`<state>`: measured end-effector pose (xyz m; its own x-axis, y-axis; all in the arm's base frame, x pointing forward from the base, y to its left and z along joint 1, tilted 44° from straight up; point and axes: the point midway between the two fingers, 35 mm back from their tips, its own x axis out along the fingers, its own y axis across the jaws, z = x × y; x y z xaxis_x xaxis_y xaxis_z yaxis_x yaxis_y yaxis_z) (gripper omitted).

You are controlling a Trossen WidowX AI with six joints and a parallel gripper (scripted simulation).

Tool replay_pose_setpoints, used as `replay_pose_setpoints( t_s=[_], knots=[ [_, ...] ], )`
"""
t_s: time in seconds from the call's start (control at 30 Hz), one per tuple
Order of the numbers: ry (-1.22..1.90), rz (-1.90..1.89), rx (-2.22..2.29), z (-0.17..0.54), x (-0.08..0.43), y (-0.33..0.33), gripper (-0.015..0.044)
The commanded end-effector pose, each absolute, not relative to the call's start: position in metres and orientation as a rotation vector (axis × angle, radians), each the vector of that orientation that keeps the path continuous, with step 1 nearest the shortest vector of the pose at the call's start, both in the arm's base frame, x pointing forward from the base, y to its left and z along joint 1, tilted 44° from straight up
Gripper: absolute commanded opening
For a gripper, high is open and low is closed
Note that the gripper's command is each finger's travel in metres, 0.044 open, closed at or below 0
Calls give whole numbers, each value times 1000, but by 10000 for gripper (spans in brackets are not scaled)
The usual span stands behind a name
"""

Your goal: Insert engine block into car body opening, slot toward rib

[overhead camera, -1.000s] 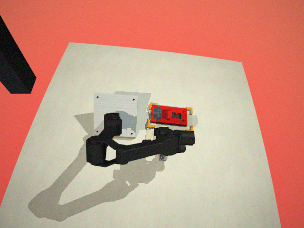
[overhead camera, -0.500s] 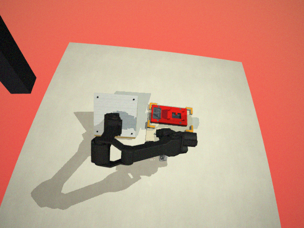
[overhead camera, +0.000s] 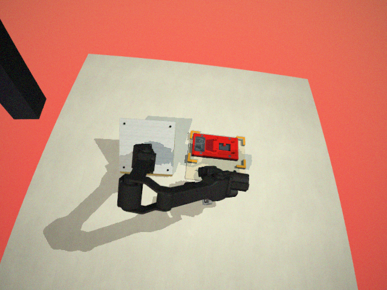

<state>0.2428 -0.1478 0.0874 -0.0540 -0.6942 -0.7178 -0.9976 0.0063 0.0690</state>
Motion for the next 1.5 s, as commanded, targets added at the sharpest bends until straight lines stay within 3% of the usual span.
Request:
replay_pose_setpoints(
  t_s=[0.0, 0.07, 0.43, 0.67, 0.8, 1.47],
  knots=[
    [1802, 815, -1737, 82, 241, -152, 440],
    [1802, 815, -1738, 81, 241, -153, 440],
    [1802, 815, -1738, 81, 241, -153, 151],
    [1802, 815, -1738, 81, 241, -153, 105],
    [1800, 817, -1737, 84, 243, -150, 0],
    [1789, 827, -1729, 126, 253, -105, 0]
  ],
)
